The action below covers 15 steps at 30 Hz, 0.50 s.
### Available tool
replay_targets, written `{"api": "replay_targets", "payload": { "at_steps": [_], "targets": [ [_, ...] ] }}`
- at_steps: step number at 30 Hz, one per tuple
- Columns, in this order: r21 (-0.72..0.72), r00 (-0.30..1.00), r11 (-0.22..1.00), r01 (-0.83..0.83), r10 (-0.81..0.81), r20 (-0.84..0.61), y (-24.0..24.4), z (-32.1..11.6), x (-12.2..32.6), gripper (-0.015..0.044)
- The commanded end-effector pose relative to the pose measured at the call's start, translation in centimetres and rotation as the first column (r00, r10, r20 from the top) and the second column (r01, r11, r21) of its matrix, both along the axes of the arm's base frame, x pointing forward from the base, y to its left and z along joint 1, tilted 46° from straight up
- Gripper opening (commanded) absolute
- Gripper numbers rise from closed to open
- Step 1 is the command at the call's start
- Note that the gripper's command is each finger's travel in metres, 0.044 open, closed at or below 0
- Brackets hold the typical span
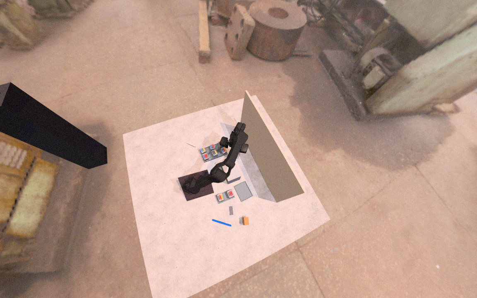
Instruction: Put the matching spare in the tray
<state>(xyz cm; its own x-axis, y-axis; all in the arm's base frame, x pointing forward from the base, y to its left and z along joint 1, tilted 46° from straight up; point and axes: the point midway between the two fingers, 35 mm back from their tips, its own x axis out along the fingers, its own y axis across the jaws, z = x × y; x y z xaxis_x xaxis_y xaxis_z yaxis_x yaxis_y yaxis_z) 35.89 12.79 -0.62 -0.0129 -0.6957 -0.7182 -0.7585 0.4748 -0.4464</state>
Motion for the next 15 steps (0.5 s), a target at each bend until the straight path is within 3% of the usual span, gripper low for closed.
{"api": "replay_targets", "payload": {
  "at_steps": [1, 5, 15],
  "targets": [
    [0.073, 0.865, 0.937, -0.343, 0.345, -0.365, 2.2, -5.8, -3.2, 0.0440],
    [0.138, 0.739, 0.876, -0.462, 0.467, -0.486, 3.0, -8.0, -4.6, 0.0440],
    [0.142, 0.731, 0.872, -0.468, 0.473, -0.492, 3.0, -8.1, -4.6, 0.0440]
  ]
}}
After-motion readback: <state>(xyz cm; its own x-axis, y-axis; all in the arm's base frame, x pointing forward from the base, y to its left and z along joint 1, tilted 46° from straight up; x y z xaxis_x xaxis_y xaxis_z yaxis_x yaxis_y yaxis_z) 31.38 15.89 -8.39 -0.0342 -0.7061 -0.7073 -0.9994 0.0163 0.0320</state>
